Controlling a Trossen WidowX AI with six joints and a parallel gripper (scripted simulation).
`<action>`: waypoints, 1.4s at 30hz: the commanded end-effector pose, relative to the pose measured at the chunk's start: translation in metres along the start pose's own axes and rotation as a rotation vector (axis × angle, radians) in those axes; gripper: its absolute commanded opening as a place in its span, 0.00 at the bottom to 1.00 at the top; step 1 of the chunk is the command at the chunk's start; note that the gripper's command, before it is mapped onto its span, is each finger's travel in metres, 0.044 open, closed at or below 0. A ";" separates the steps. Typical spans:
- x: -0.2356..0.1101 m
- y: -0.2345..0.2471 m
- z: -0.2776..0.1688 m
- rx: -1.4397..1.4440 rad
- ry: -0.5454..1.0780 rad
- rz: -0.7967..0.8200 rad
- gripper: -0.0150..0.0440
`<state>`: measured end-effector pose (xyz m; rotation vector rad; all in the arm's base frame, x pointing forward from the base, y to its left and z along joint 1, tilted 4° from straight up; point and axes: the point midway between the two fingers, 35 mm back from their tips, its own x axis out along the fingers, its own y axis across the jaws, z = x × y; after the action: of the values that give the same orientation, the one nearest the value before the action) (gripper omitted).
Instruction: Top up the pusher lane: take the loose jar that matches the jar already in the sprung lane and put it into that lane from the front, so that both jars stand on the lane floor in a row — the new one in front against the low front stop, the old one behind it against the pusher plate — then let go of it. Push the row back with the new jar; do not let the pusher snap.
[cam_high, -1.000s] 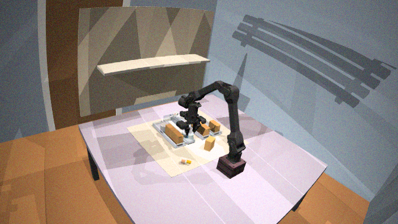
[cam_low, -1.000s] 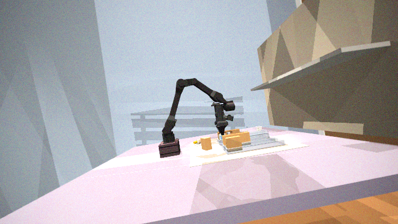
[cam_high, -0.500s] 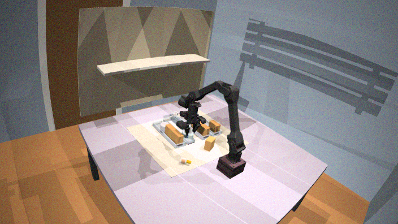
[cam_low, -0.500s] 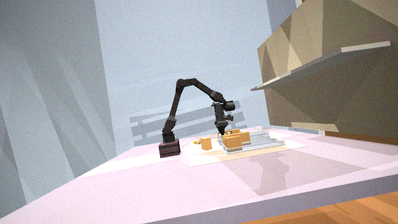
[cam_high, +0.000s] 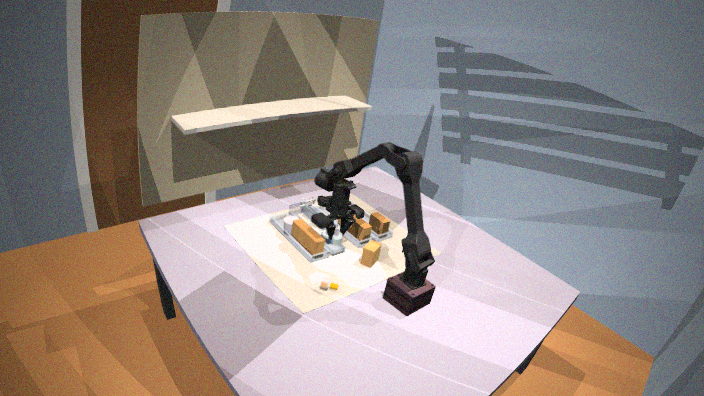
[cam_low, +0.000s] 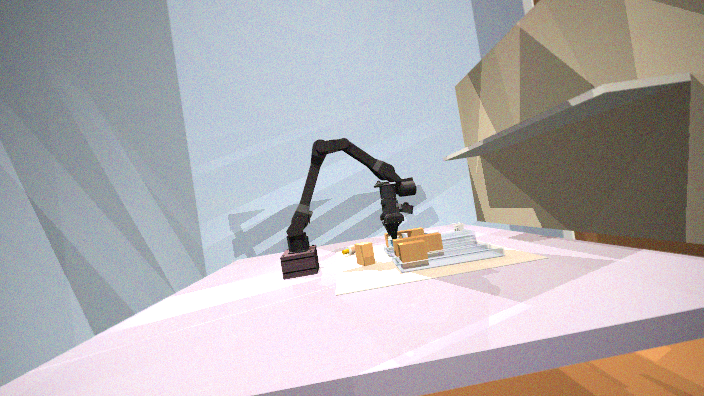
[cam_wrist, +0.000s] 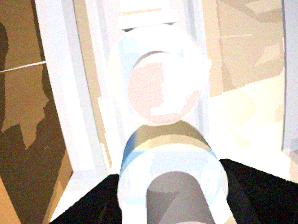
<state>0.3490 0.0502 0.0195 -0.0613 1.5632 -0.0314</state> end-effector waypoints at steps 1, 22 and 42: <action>-0.003 0.000 0.008 -0.004 -0.026 0.000 0.25; 0.000 0.000 0.009 -0.004 -0.026 0.000 0.25; 0.006 0.000 0.009 -0.004 -0.026 -0.001 0.25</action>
<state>0.3521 0.0501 0.0157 -0.0605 1.5588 -0.0311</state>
